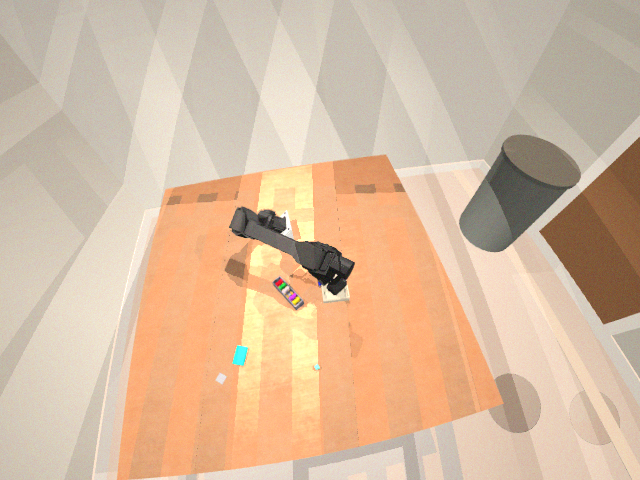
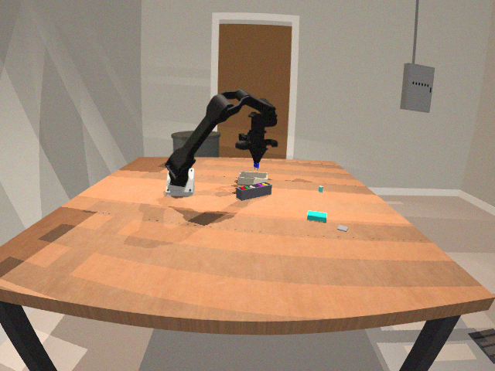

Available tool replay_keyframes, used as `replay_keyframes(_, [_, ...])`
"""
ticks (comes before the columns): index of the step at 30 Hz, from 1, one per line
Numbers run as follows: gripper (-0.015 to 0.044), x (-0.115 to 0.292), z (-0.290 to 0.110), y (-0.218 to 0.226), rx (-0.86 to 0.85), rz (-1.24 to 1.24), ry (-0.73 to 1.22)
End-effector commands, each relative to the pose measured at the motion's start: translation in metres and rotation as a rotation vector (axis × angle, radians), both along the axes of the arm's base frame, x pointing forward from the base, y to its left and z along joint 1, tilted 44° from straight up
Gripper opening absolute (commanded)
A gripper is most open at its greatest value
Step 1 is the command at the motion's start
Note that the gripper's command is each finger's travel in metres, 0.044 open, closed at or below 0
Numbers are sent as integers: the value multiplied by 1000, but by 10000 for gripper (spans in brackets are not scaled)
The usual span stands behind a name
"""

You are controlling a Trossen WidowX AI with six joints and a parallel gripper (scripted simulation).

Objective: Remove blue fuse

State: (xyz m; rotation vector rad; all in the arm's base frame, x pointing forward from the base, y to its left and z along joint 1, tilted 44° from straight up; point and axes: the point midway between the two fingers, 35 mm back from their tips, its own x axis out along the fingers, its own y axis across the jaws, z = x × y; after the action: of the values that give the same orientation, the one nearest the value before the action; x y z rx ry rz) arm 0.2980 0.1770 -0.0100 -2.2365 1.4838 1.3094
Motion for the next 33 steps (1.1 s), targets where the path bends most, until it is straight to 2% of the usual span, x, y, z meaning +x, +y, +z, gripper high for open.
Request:
replay_keyframes(1, [0, -6, -19, 21, 8, -3, -9])
replay_keyframes(5, [0, -11, -34, 33, 6, -4, -10])
replay_keyframes(11, [0, -12, -35, 34, 6, -4, -10])
replay_keyframes(33, [0, -7, -60, 11, 5, -4, -11])
